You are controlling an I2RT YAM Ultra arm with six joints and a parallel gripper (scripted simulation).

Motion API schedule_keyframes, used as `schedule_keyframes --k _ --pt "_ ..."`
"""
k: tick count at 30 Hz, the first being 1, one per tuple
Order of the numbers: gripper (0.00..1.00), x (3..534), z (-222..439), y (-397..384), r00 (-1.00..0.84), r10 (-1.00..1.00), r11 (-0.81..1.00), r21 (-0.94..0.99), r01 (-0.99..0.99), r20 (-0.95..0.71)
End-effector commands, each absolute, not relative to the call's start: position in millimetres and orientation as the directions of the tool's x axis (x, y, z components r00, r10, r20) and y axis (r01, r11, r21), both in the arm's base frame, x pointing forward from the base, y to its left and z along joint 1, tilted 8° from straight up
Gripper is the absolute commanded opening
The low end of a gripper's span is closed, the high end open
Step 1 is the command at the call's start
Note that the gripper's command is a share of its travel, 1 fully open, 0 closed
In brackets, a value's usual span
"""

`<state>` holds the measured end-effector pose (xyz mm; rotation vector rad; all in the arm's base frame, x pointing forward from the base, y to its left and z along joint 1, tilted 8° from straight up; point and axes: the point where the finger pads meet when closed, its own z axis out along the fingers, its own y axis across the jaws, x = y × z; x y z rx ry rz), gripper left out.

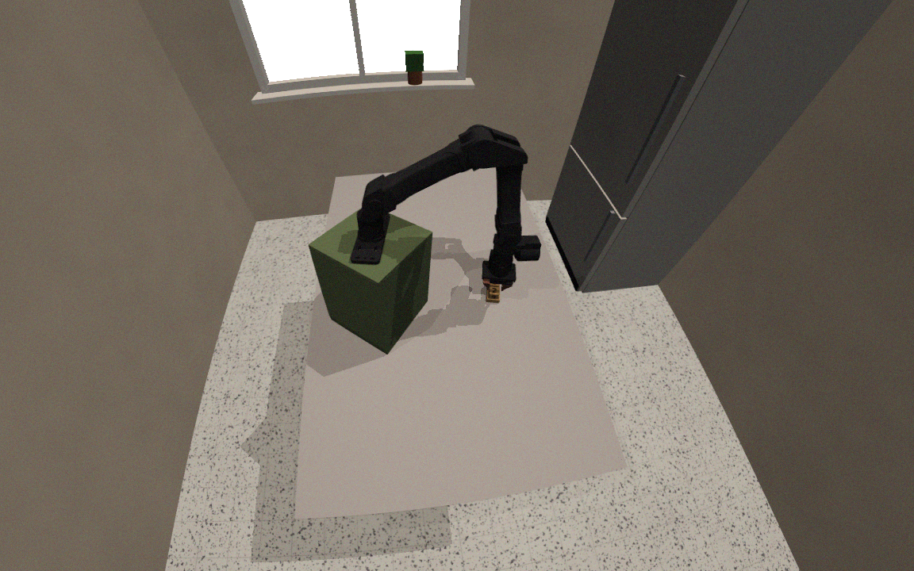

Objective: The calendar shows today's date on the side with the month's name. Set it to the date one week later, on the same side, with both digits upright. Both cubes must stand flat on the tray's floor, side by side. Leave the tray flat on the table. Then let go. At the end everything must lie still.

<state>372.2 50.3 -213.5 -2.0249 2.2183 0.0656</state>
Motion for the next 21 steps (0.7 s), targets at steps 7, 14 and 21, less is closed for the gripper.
schedule_keyframes --k 7,14,21 --pt "0.47 376.2 -210.6 50.4 -0.086 -0.988 0.096 -0.071 -0.993 -0.132" --pt "0.47 376.2 -210.9 50.4 -0.086 -0.988 0.096 -0.071 -0.993 -0.132" --pt "0.47 376.6 -215.5 51.0 -0.086 -0.988 0.096 -0.071 -0.993 -0.132"
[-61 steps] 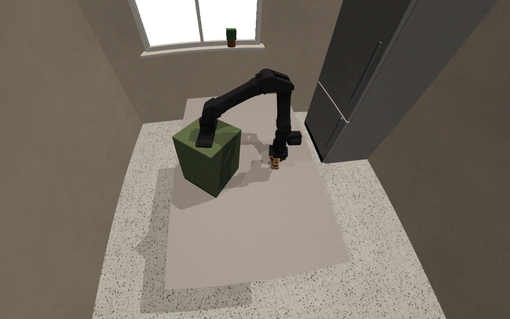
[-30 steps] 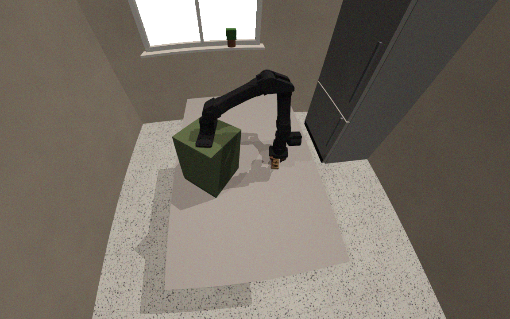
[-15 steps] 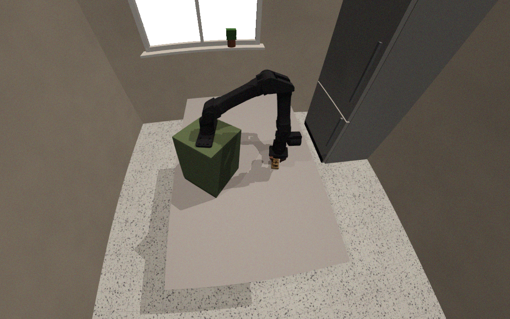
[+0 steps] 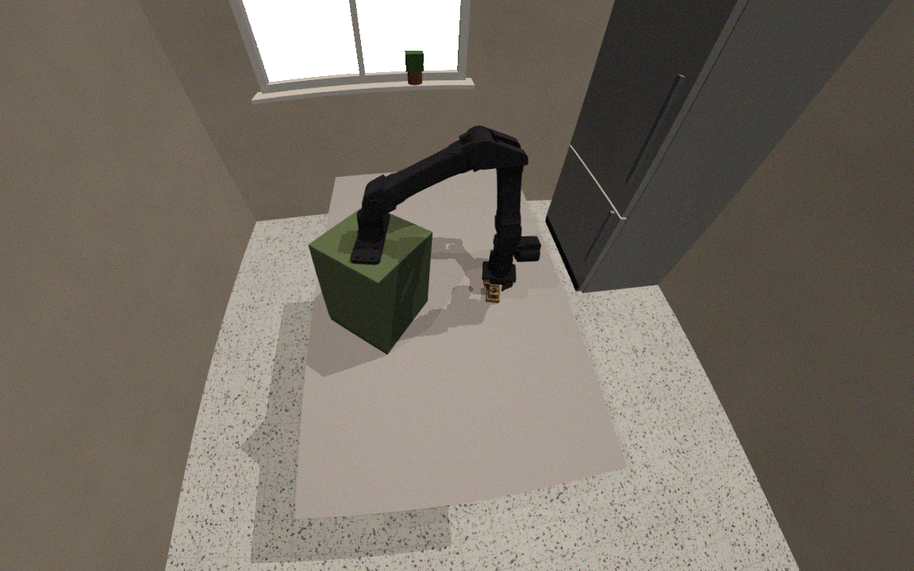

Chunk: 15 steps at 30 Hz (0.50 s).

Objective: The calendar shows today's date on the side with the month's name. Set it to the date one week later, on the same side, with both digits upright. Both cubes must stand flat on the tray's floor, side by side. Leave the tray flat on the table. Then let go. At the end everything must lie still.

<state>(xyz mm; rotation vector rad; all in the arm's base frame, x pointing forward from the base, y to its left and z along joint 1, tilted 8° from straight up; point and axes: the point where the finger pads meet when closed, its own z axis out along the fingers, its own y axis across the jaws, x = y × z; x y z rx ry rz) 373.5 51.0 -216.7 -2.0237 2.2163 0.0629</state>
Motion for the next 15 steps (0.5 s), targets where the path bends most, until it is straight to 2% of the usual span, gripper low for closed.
schedule_keyframes --k 1,15 --pt "0.47 377 -217 51 -0.086 -0.988 0.096 -0.071 -0.993 -0.132" --pt "0.47 378 -237 54 -0.086 -0.988 0.096 -0.071 -0.993 -0.132"
